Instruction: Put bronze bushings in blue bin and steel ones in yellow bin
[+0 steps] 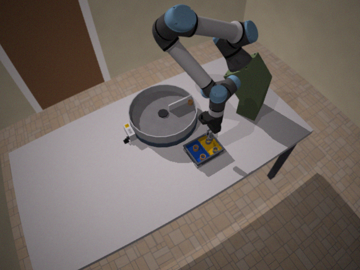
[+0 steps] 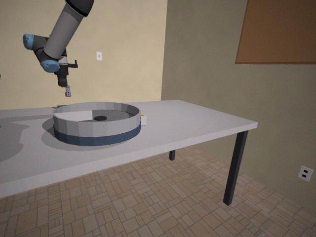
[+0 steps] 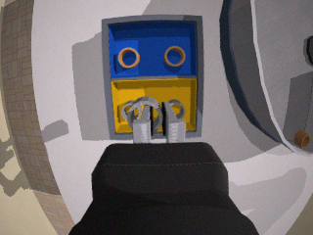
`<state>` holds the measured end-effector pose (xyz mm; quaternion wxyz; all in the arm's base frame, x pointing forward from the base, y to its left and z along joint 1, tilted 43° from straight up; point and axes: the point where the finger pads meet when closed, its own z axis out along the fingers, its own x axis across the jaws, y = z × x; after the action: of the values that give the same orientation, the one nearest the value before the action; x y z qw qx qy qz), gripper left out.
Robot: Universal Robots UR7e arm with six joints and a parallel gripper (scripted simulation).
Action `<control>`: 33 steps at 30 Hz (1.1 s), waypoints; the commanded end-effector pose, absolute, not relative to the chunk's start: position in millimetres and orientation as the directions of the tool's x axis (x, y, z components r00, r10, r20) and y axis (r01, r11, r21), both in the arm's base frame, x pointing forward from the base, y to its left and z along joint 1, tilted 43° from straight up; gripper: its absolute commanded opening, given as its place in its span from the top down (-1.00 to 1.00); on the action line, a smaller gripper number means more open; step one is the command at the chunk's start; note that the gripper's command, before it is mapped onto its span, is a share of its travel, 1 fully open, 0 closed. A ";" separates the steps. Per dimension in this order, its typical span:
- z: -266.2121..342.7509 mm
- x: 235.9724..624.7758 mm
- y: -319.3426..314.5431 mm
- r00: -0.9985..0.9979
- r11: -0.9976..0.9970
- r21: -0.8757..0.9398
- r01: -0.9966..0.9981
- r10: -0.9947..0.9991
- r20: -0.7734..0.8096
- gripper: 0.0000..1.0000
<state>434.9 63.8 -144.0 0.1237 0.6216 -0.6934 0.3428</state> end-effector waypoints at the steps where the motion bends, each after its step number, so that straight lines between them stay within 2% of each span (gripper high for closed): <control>1: -154.8 439.5 54.9 -0.196 -0.011 -0.324 -0.946 -0.779 0.596 1.00; 17: -192.1 452.6 23.0 -0.196 -0.010 -0.324 -0.946 -0.779 0.596 1.00; 33: -195.5 453.8 20.5 -0.197 -0.009 -0.324 -0.946 -0.778 0.596 1.00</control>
<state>452.6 22.2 -193.0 0.1225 0.6218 -0.6932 0.3431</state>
